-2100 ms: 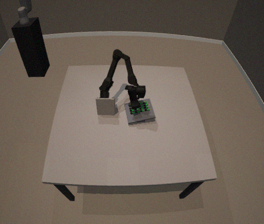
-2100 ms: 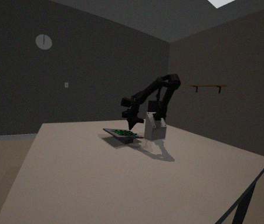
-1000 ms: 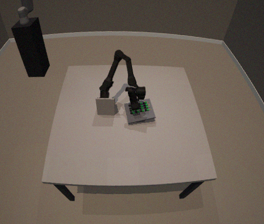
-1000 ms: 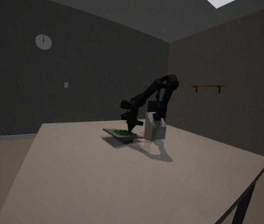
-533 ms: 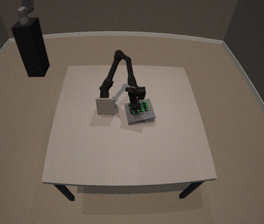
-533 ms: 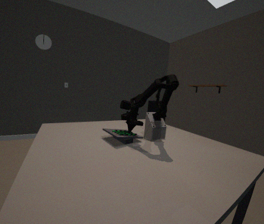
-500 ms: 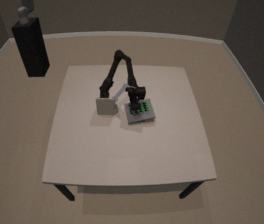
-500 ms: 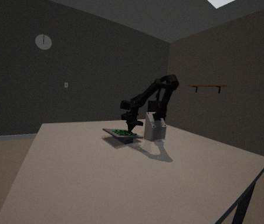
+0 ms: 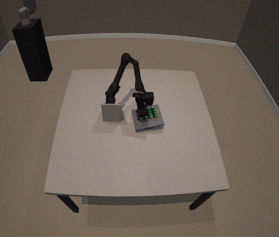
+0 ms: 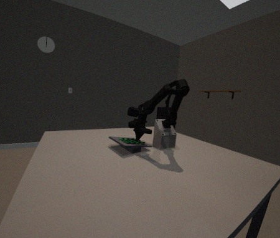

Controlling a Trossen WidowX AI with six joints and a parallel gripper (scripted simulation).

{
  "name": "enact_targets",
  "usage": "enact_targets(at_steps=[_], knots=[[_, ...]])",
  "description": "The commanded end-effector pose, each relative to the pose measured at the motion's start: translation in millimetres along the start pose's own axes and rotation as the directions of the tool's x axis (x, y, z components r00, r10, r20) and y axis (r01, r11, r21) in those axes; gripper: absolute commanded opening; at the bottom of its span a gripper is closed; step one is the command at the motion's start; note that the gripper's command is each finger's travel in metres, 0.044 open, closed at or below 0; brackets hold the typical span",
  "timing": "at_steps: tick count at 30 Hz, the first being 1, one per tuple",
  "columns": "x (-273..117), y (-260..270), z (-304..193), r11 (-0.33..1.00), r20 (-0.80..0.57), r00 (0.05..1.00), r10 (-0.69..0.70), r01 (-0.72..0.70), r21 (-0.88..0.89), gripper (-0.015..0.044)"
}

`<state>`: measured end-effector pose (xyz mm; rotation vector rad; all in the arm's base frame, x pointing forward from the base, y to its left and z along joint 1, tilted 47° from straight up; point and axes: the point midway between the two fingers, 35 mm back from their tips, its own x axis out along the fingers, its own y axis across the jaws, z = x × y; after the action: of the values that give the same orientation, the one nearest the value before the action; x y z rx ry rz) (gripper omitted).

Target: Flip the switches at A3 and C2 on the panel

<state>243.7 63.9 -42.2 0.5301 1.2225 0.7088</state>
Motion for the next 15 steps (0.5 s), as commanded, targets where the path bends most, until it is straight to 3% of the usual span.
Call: enact_targets(at_steps=[1, 15], knots=[[0.9, 0.1, 0.3, 1.0, 0.002, 1.0, 0.002, -0.002, 0.003, 0.0], [2.8, 0.1, 0.3, 1.0, 0.002, 1.0, 0.002, -0.002, 0.003, 0.0]])
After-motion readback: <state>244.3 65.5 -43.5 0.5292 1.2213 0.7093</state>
